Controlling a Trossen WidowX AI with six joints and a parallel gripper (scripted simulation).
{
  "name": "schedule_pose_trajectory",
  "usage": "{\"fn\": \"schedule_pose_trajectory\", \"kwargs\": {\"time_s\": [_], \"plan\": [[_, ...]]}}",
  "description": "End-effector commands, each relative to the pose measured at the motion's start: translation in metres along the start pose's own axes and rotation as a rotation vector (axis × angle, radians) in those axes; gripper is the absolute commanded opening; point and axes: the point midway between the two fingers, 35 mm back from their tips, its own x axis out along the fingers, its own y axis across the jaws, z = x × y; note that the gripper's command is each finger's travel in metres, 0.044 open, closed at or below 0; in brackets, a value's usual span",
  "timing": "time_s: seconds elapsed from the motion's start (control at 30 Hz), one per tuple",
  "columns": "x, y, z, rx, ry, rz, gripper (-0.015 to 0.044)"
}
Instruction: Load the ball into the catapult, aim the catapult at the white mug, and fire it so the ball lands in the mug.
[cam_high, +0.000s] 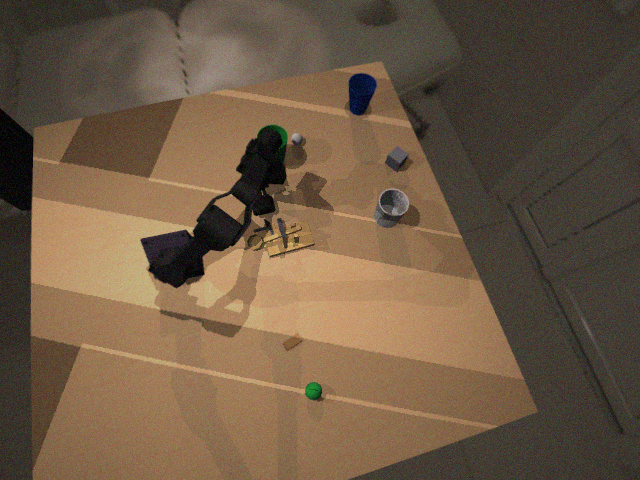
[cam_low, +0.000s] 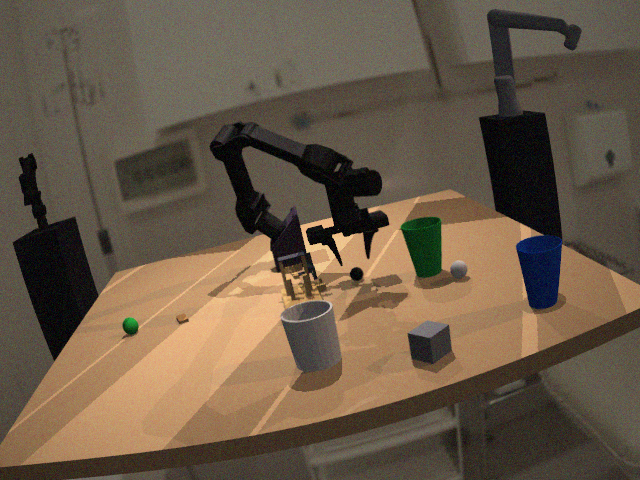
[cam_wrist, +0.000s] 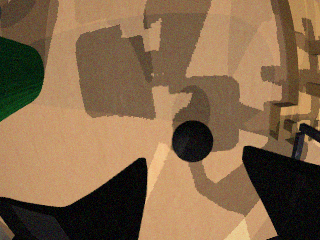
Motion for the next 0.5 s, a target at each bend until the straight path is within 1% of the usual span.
{"fn": "schedule_pose_trajectory", "kwargs": {"time_s": [0.0, 0.47], "plan": [[0.007, -0.001, 0.0, -0.006, -0.001, -0.006, 0.03], [0.03, -0.002, -0.001, -0.006, -0.001, -0.007, 0.03]]}}
